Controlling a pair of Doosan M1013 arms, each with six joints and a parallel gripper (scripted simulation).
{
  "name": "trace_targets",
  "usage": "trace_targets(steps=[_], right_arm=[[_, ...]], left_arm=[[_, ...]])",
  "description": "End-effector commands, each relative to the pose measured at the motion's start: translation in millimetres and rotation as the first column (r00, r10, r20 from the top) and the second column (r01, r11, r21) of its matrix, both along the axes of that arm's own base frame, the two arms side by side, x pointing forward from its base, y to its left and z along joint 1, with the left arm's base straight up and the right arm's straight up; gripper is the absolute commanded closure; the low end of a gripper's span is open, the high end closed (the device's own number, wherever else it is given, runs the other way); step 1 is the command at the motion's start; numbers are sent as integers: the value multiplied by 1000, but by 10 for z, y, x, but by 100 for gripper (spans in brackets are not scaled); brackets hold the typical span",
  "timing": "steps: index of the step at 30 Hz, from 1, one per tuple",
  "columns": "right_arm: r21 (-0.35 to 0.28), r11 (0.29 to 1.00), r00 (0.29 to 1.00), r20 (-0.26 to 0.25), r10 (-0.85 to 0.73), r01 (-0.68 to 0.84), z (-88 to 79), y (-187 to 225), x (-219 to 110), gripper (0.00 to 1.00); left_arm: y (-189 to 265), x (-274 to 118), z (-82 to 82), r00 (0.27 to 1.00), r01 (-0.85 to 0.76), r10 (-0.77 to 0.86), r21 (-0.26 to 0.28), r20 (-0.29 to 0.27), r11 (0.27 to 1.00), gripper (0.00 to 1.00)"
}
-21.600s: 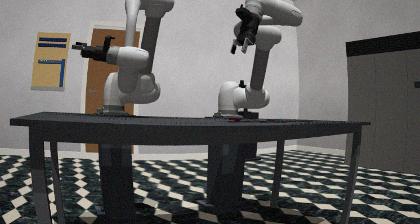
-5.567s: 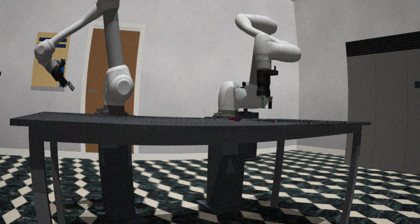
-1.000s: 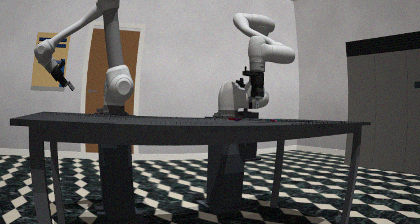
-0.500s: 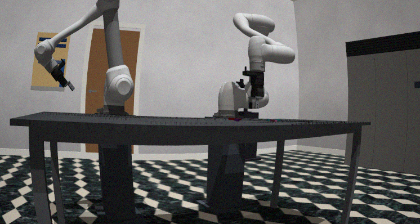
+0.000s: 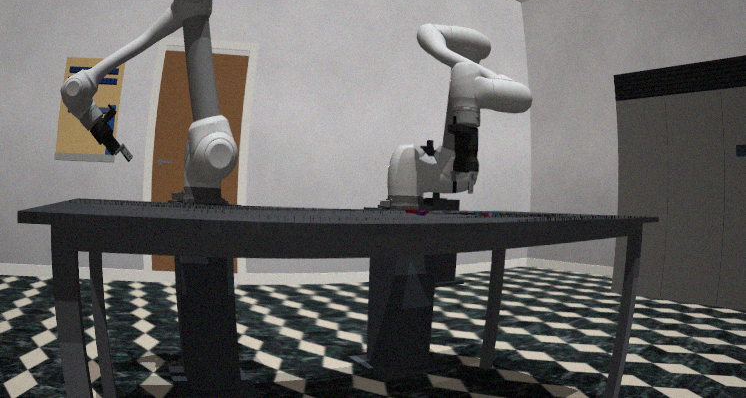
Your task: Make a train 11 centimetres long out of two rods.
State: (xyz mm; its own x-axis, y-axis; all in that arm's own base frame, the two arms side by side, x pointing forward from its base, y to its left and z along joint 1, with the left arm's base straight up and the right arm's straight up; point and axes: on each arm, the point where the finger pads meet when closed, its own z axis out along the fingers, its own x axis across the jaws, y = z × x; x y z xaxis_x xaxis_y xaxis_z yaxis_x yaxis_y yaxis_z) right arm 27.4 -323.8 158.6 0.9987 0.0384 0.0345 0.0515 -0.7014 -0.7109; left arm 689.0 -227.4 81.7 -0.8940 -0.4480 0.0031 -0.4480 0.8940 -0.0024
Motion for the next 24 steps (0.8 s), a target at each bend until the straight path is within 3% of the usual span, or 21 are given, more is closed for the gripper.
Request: trace_targets(steps=[1, 13, 15, 18, 21, 22, 24], right_arm=[[-7, 1000, 1000, 3, -12, 12, 2, 3, 21, 0], [-7, 1000, 1000, 3, -12, 12, 2, 3, 21, 0], [-7, 1000, 1000, 3, -12, 12, 2, 3, 21, 0], [-7, 1000, 1000, 3, -12, 12, 2, 3, 21, 0], [-7, 1000, 1000, 3, -12, 12, 2, 3, 21, 0], [-7, 1000, 1000, 3, -12, 12, 2, 3, 21, 0], [-7, 1000, 1000, 3, -12, 12, 2, 3, 21, 0]], left_arm=[[70, 196, 33, 986, -166, 166, 8, 2, 986, 0], [268, 602, 57, 831, -556, 556, 7, 4, 831, 0], [268, 602, 57, 831, -556, 556, 7, 4, 831, 0], [337, 716, 64, 754, -657, 657, 7, 4, 754, 0], [342, 726, 64, 745, -667, 667, 7, 4, 745, 0], [336, 725, 64, 746, -666, 666, 7, 4, 746, 46], [330, 724, 75, 746, -666, 666, 5, 4, 746, 46]])
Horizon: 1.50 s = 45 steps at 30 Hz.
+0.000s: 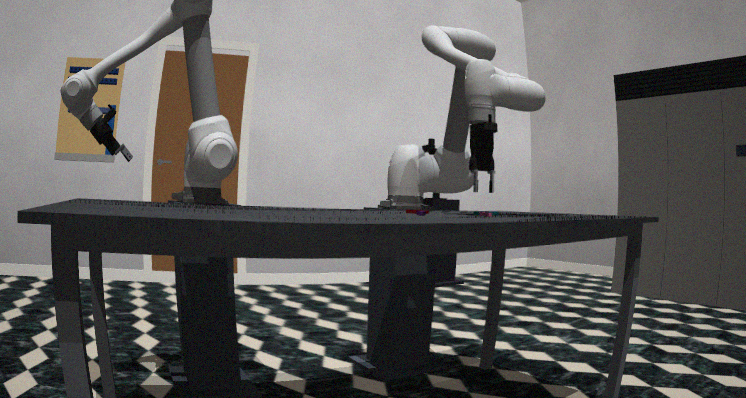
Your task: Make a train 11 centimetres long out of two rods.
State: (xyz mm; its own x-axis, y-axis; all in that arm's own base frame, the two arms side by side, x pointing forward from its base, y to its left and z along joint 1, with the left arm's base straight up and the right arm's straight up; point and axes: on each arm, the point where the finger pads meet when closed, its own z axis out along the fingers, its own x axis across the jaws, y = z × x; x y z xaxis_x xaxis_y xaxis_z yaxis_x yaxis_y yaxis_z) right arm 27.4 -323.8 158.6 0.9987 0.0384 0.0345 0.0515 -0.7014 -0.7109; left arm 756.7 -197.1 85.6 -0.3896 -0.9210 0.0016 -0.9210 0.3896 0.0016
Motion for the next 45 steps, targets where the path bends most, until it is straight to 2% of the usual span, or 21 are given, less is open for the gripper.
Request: trace_targets(steps=[1, 26, 45], right_arm=[[-7, 1000, 1000, 3, -12, 12, 2, 3, 21, 0], [-7, 1000, 1000, 3, -12, 12, 2, 3, 21, 0], [-7, 1000, 1000, 3, -12, 12, 2, 3, 21, 0]], left_arm=[[23, 49, 41, 1000, -24, 24, 2, 4, 1000, 46], [21, 49, -3, 1000, -20, 20, 1, 7, 1000, 46], [27, 22, -247, 1000, -20, 20, 3, 2, 1000, 46]])
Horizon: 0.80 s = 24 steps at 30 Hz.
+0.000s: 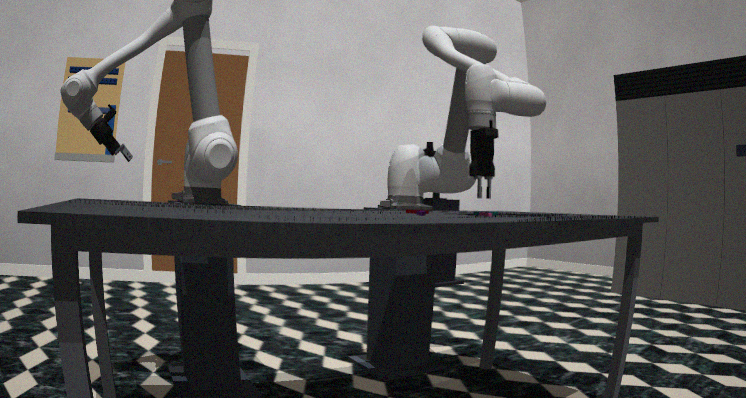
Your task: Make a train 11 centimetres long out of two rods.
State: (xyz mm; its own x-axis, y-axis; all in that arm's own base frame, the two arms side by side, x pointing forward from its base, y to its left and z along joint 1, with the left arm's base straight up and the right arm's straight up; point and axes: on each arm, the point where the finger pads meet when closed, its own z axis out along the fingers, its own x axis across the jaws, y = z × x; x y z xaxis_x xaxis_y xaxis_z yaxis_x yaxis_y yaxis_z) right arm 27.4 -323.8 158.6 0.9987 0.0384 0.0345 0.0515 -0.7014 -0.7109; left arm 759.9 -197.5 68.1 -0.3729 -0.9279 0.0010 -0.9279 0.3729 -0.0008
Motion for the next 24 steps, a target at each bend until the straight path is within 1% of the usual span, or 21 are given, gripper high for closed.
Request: trace_targets(steps=[1, 12, 24], right_arm=[[-7, 1000, 1000, 3, -12, 12, 2, 3, 21, 0], [-7, 1000, 1000, 3, -12, 12, 2, 3, 21, 0], [-7, 1000, 1000, 3, -12, 12, 2, 3, 21, 0]], left_arm=[[31, -10, -87, 1000, -2, 2, 3, -1, 1000, 46], [29, -11, -251, 1000, -2, 2, 3, -1, 1000, 46], [28, -10, -331, 1000, -2, 2, 3, 0, 1000, 46]])
